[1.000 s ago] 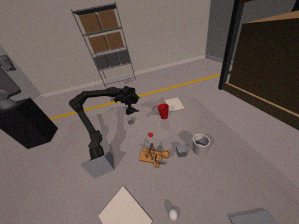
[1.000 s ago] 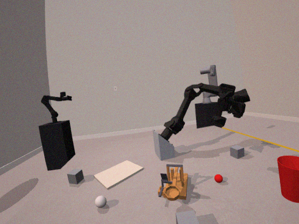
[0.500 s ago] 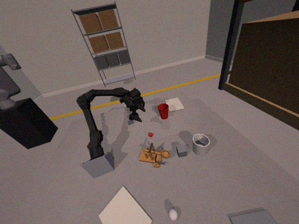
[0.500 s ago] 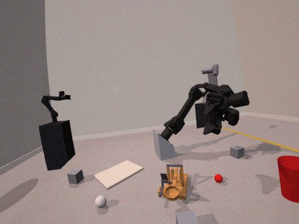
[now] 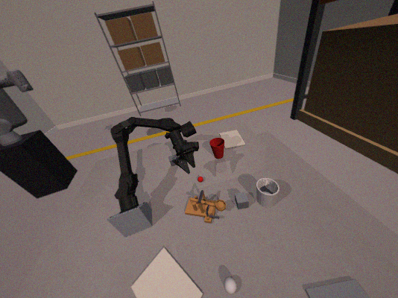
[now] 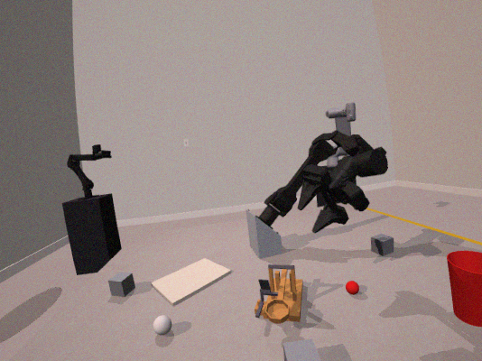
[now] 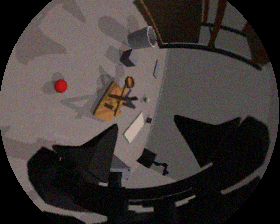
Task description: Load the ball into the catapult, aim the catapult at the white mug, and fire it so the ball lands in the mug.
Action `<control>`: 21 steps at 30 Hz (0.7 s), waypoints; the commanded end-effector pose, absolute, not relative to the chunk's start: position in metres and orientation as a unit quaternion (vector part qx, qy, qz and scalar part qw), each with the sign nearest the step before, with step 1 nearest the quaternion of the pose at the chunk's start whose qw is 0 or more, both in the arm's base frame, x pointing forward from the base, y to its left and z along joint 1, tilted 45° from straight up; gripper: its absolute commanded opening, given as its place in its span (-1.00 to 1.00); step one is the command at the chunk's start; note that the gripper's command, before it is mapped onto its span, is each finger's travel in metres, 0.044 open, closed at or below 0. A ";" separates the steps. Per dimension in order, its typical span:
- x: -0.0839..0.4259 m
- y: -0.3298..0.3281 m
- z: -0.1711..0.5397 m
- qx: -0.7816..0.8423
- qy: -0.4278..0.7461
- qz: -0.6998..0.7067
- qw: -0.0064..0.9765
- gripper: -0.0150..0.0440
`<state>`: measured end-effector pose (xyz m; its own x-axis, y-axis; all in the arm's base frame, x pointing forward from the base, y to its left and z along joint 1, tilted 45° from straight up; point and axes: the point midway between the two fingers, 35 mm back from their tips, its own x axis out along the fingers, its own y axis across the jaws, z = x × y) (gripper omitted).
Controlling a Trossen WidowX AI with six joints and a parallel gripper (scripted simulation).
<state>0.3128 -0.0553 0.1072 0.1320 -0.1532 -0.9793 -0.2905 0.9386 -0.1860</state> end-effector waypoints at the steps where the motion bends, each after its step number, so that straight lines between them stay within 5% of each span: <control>1: 0.309 -0.058 0.091 -0.118 0.678 0.056 0.723 1.00; 21: 0.288 -0.066 0.036 0.178 0.729 0.087 0.655 1.00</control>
<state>0.2905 -0.0648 0.0431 -0.0670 0.3081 -0.9490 0.0765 0.9499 0.3030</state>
